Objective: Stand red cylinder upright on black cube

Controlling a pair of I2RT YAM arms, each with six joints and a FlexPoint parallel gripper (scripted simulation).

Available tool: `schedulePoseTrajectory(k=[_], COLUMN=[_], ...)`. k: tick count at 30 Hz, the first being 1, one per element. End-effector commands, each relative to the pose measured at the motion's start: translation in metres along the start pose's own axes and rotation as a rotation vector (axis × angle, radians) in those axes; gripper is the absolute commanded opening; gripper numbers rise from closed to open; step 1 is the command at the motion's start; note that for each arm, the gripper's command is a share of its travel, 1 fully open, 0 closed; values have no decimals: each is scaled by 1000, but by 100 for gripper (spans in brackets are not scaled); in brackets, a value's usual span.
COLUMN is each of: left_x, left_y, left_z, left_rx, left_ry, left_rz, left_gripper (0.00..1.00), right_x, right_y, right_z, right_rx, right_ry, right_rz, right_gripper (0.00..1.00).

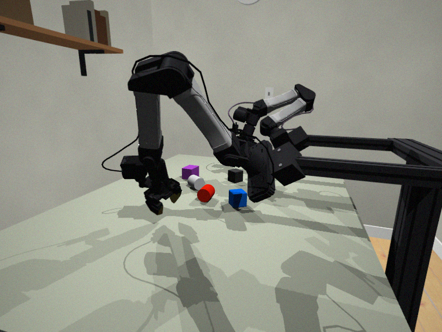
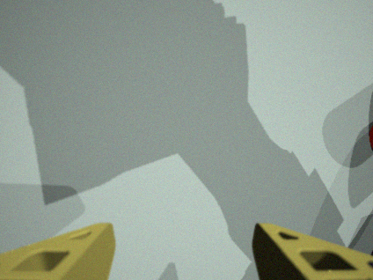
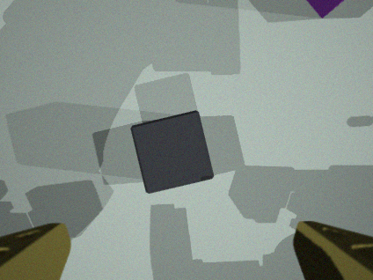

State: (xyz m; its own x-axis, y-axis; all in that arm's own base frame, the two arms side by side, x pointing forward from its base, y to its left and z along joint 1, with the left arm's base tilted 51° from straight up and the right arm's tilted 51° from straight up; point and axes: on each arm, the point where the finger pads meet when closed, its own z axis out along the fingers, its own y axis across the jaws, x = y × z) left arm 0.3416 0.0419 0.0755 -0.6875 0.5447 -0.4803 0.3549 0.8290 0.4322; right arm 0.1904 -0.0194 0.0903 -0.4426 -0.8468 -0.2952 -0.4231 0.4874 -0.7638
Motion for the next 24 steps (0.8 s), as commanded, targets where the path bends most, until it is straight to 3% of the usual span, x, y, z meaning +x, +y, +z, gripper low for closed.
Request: schedulePoseTrajectory(k=[1, 15, 19, 24], left_x=[3, 14, 18, 34], left_y=[-20, -147, -162, -201], left_z=[7, 15, 13, 6], left_rx=[39, 302, 333, 413], left_ry=[87, 210, 224, 261], left_rz=[179, 980, 1098, 1446], left_gripper=[61, 61, 61, 61], right_x=[2, 10, 10, 9], right_y=[8, 9, 8, 5], right_z=[1, 4, 4, 4], right_rx=[-28, 2, 4, 18], right_ry=[-18, -21, -20, -17], right_rz=[-46, -46, -44, -31], right_gripper=[100, 100, 100, 100])
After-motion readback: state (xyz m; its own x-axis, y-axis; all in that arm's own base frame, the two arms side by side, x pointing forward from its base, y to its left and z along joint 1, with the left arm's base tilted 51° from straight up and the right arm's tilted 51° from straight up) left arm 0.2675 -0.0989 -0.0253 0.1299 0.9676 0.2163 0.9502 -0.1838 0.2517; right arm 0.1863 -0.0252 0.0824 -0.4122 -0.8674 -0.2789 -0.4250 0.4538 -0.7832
